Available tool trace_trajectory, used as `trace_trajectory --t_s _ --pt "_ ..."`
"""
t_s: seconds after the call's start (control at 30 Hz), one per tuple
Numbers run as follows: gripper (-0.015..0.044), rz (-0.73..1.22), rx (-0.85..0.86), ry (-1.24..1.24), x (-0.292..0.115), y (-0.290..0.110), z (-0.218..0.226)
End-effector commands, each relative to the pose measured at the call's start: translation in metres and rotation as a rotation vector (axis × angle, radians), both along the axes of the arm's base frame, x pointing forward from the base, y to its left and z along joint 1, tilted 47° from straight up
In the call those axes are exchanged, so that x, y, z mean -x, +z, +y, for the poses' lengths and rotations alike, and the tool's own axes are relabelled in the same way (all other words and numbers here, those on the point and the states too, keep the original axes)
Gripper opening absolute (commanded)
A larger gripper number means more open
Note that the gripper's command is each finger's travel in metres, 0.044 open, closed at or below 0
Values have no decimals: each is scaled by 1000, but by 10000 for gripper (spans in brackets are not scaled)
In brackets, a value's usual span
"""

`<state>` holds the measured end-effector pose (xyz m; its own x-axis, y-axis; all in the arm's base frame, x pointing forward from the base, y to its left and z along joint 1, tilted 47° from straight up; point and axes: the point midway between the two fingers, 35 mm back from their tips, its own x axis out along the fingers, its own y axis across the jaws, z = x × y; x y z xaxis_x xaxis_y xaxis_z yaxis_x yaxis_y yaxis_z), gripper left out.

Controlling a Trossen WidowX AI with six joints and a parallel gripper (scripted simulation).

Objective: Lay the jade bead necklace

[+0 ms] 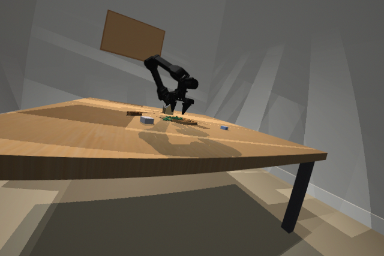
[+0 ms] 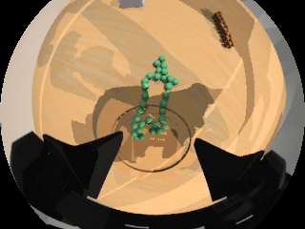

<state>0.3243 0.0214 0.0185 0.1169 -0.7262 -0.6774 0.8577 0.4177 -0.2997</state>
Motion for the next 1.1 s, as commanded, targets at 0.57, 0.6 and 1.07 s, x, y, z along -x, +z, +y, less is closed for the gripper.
trace_trajectory --t_s 0.57,0.6,1.07 --pt "204 80 8 75 -46 34 -13" --pt "177 86 9 81 -49 36 -15" --pt "120 75 1 79 -52 32 -21"
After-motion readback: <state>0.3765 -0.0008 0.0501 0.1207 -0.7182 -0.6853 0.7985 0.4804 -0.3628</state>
